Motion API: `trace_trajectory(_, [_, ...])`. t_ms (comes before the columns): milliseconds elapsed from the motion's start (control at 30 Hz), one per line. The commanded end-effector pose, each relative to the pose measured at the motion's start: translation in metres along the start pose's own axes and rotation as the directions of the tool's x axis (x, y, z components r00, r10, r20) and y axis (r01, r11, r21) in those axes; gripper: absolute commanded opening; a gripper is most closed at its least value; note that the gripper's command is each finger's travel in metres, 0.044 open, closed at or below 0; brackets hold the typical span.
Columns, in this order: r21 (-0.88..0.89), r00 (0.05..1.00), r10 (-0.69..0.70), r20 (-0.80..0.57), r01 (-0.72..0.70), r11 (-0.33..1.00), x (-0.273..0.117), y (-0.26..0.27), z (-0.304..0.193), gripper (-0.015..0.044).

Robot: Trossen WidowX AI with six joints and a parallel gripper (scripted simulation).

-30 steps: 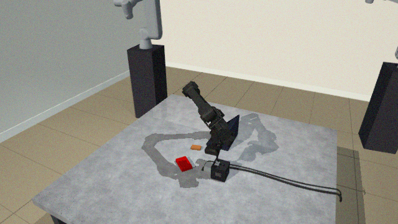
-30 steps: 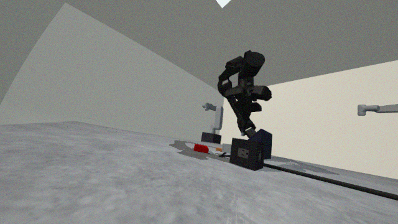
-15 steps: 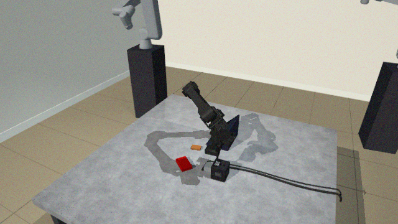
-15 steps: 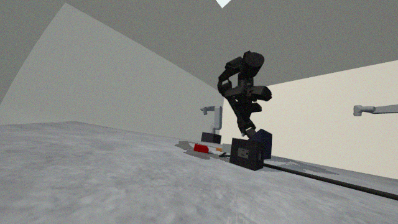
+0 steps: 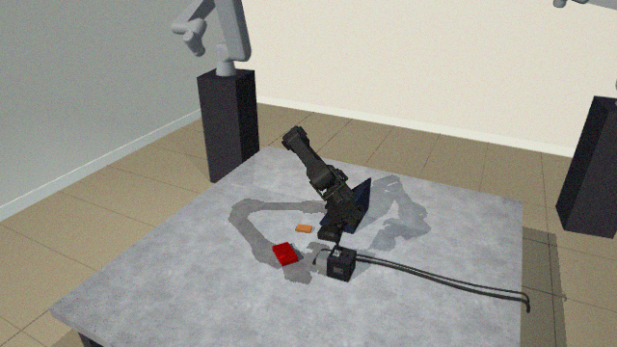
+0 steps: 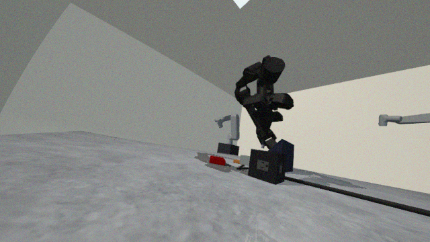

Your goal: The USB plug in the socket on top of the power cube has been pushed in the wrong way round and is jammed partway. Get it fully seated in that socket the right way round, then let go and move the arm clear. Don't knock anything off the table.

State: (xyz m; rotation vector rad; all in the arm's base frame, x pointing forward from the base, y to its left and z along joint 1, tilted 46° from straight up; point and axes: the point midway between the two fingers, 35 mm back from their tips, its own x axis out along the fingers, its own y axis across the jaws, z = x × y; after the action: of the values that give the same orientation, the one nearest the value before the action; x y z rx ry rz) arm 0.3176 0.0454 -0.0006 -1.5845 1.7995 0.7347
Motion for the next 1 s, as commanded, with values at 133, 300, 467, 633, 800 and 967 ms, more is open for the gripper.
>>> trace_trajectory(133, [-0.002,1.000,0.002,0.010,-0.002,1.000,0.0009,0.0003,0.0011,0.0000])
trace_trajectory(300, [-0.002,1.000,0.002,0.010,-0.002,1.000,0.0015,0.0003,0.0011,0.0000])
trace_trajectory(467, [-0.002,1.000,0.002,0.010,-0.002,1.000,0.0021,0.0003,0.0010,0.0000])
trace_trajectory(633, [-0.002,1.000,0.002,0.010,-0.002,1.000,0.0027,0.0003,0.0010,0.0000])
trace_trajectory(800, [-0.001,1.000,0.002,0.010,-0.002,1.000,0.0033,0.0003,0.0009,0.0000])
trace_trajectory(967, [-0.001,1.000,0.002,0.010,-0.002,1.000,0.0039,0.0003,0.0009,0.0000])
